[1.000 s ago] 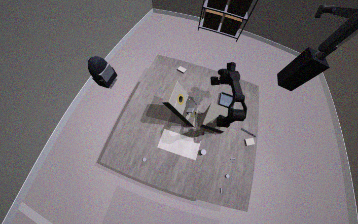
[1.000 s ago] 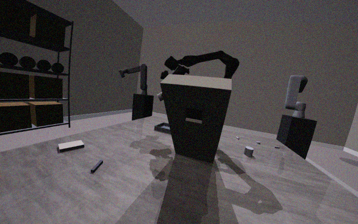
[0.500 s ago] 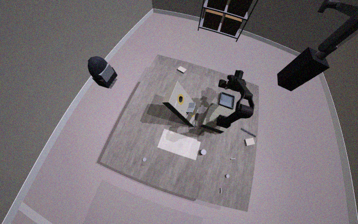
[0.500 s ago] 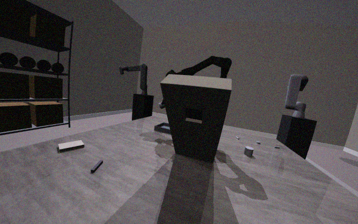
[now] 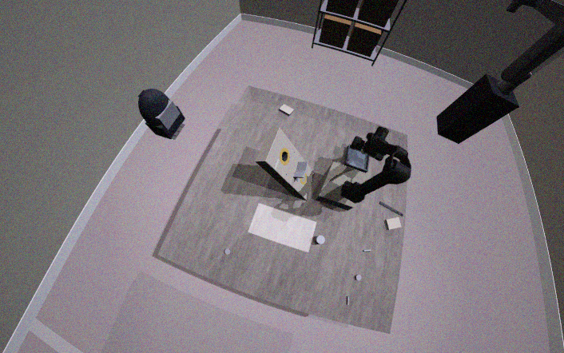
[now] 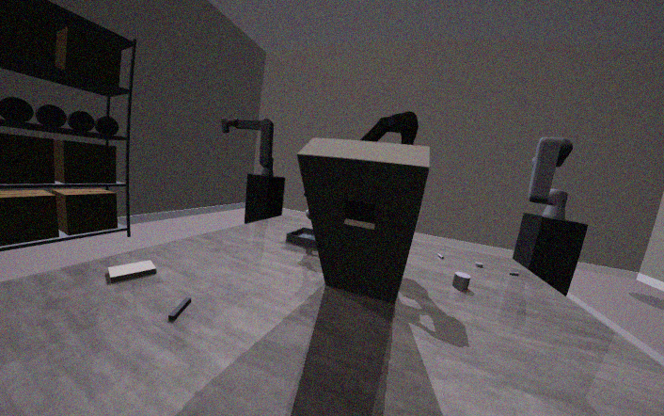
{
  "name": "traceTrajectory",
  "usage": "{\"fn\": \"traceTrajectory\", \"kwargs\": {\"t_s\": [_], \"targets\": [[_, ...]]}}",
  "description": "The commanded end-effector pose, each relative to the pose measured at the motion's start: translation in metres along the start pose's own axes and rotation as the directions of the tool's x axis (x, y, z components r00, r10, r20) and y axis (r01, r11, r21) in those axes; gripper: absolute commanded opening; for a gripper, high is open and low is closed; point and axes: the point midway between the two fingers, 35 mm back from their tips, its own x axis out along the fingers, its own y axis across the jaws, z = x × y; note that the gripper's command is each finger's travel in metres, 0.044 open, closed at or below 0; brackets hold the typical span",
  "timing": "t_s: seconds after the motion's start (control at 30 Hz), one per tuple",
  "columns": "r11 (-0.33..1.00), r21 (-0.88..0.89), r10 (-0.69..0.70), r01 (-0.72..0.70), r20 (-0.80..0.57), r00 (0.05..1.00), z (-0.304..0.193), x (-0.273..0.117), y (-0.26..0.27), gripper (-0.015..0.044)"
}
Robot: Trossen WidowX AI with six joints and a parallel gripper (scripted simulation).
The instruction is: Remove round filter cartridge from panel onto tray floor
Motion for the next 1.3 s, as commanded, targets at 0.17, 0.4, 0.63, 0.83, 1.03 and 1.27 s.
{"fn": "traceTrajectory", "kwargs": {"t_s": [0.17,0.4,0.63,0.83,1.03,1.27], "targets": [[1.0,0.022,-0.018,0.018,0.003,1.0,-0.009,0.018,-0.006,0.0],[1.0,0.023,-0.019,0.019,0.002,1.0,-0.024,0.044,-0.006,0.0],[1.0,0.023,-0.019,0.019,0.002,1.0,-0.04,0.067,-0.006,0.0],[1.0,0.024,-0.016,0.016,0.0,1.0,-0.04,0.066,-0.005,0.0026],[1.0,0.024,-0.016,0.016,0.0,1.0,-0.04,0.066,-0.005,0.0184],[1.0,0.024,-0.016,0.016,0.0,1.0,-0.04,0.066,-0.005,0.0368]]}}
